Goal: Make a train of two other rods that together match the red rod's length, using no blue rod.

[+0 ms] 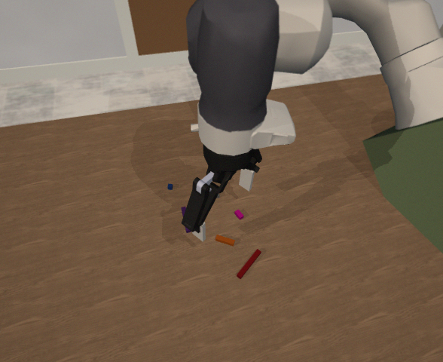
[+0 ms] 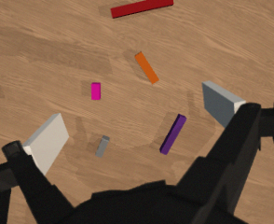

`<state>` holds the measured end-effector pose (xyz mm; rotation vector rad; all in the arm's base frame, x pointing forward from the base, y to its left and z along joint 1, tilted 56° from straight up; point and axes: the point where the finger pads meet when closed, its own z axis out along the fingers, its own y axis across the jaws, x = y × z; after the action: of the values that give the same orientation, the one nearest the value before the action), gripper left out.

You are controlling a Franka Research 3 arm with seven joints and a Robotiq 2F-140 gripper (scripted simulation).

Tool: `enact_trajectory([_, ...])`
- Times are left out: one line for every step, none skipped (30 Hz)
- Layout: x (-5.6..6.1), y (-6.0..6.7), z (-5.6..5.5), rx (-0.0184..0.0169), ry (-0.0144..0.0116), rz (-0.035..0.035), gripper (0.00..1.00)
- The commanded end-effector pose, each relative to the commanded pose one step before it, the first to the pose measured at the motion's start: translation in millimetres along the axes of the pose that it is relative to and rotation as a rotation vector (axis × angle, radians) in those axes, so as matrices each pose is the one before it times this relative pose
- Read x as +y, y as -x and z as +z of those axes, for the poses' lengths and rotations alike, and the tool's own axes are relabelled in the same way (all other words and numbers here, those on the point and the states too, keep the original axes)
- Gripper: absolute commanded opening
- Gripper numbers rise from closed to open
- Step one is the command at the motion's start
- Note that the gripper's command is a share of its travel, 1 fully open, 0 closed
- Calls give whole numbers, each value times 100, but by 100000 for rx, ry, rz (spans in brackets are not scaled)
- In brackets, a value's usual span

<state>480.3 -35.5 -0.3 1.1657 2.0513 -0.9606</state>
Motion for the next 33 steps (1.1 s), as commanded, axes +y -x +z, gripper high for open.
enact_trajectory([5, -24, -165, 71, 931, 16727, 100])
enact_trajectory([-5, 42, -2, 35, -6, 1710, 100])
enact_trajectory([-4, 42, -2, 34, -6, 1697, 100])
enact_trajectory([-3, 42, -2, 33, -6, 1686, 100])
enact_trajectory([-3, 42, -2, 33, -7, 1679, 100])
enact_trajectory([-2, 42, -2, 32, -7, 1673, 100])
enact_trajectory([-1, 42, -2, 32, -7, 1670, 100])
enact_trajectory([-1, 43, -2, 31, -8, 1669, 100])
enact_trajectory([0, 43, -2, 31, -8, 1667, 100])
enact_trajectory([1, 43, -2, 30, -8, 1667, 100])
enact_trajectory([2, 43, -2, 30, -8, 1668, 100])
enact_trajectory([2, 43, -2, 29, -9, 1668, 100])
enact_trajectory([0, 0, 0, 0, 0, 0, 100])
enact_trajectory([0, 0, 0, 0, 0, 0, 100])
enact_trajectory([9, 117, -6, 77, -25, 4491, 100])
enact_trajectory([5, 42, -2, 27, -9, 1610, 100])
enact_trajectory([6, 43, -2, 27, -10, 1659, 100])
enact_trajectory([7, 44, -2, 27, -10, 1669, 100])
enact_trajectory([8, 44, -2, 26, -10, 1675, 100])
enact_trajectory([8, 44, -2, 26, -10, 1675, 100])
enact_trajectory([9, 44, -2, 26, -11, 1675, 100])
enact_trajectory([10, 44, -2, 25, -11, 1673, 100])
enact_trajectory([11, 44, -2, 25, -11, 1672, 100])
enact_trajectory([11, 44, -2, 24, -11, 1671, 100])
enact_trajectory([12, 43, -2, 24, -11, 1671, 100])
enact_trajectory([13, 43, -2, 23, -11, 1671, 100])
enact_trajectory([14, 43, -2, 23, -11, 1668, 100])
enact_trajectory([15, 43, -2, 22, -11, 1671, 100])
enact_trajectory([15, 43, -2, 22, -12, 1672, 100])
enact_trajectory([0, 0, 0, 0, 0, 0, 100])
enact_trajectory([0, 0, 0, 0, 0, 0, 100])
enact_trajectory([44, 116, -6, 56, -31, 4497, 100])
enact_trajectory([18, 41, -2, 19, -11, 1615, 100])
